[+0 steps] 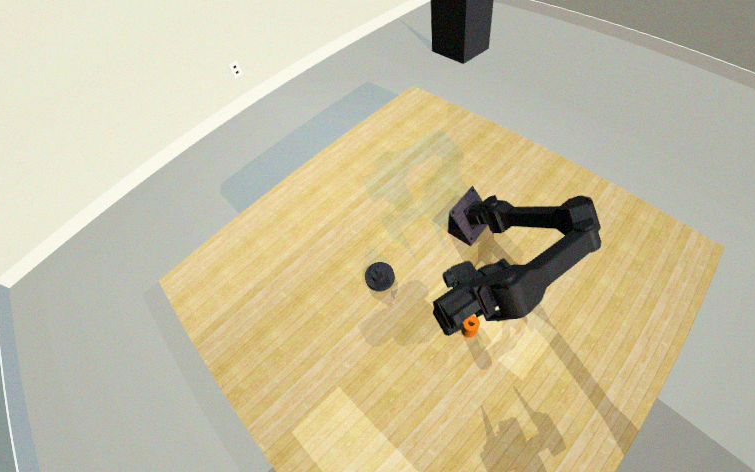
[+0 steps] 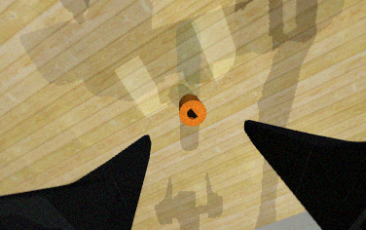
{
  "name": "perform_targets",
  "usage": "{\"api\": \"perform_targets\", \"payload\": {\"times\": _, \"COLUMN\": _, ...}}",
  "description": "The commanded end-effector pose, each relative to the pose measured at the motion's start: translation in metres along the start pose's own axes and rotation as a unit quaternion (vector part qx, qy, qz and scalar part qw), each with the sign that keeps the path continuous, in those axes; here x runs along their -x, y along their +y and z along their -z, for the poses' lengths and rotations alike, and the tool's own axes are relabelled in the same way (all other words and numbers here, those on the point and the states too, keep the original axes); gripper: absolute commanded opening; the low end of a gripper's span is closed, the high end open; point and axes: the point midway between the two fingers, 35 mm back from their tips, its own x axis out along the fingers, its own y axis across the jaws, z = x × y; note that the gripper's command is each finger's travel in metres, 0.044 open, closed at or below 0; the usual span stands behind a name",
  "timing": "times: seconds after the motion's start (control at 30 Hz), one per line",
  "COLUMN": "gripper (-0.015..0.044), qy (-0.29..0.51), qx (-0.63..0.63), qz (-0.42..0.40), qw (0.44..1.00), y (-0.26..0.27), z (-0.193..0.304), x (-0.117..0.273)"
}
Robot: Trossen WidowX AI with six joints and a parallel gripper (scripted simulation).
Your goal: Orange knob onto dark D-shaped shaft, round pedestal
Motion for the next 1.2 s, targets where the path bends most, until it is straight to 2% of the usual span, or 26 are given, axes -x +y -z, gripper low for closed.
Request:
{"api": "perform_targets", "payload": {"times": 0.0, "gripper": 0.044, "qy": 0.033, "qx": 0.012, "qz": -0.001, "qw": 0.999, "y": -0.0031, "z": 0.0013, "x": 0.0032}}
{"api": "perform_targets", "payload": {"times": 0.23, "gripper": 0.044, "qy": 0.033, "qx": 0.02, "qz": -0.002, "qw": 0.999, "y": -0.0031, "z": 0.0013, "x": 0.0032}}
{"api": "perform_targets", "payload": {"times": 0.4, "gripper": 0.044, "qy": 0.032, "qx": 0.222, "qz": -0.008, "qw": 0.975, "y": -0.0031, "z": 0.0013, "x": 0.0031}}
{"api": "perform_targets", "payload": {"times": 0.6, "gripper": 0.044, "qy": 0.028, "qx": 0.488, "qz": -0.016, "qw": 0.872, "y": -0.0031, "z": 0.0013, "x": 0.003}}
{"api": "perform_targets", "payload": {"times": 0.8, "gripper": 0.044, "qy": 0.022, "qx": 0.715, "qz": -0.023, "qw": 0.699, "y": -0.0031, "z": 0.0013, "x": 0.0028}}
{"api": "perform_targets", "payload": {"times": 0.9, "gripper": 0.044, "qy": 0.019, "qx": 0.786, "qz": -0.025, "qw": 0.617, "y": -0.003, "z": 0.0014, "x": 0.0028}}
{"api": "perform_targets", "payload": {"times": 1.17, "gripper": 0.044, "qy": 0.019, "qx": 0.791, "qz": -0.025, "qw": 0.611, "y": -0.003, "z": 0.0014, "x": 0.0028}}
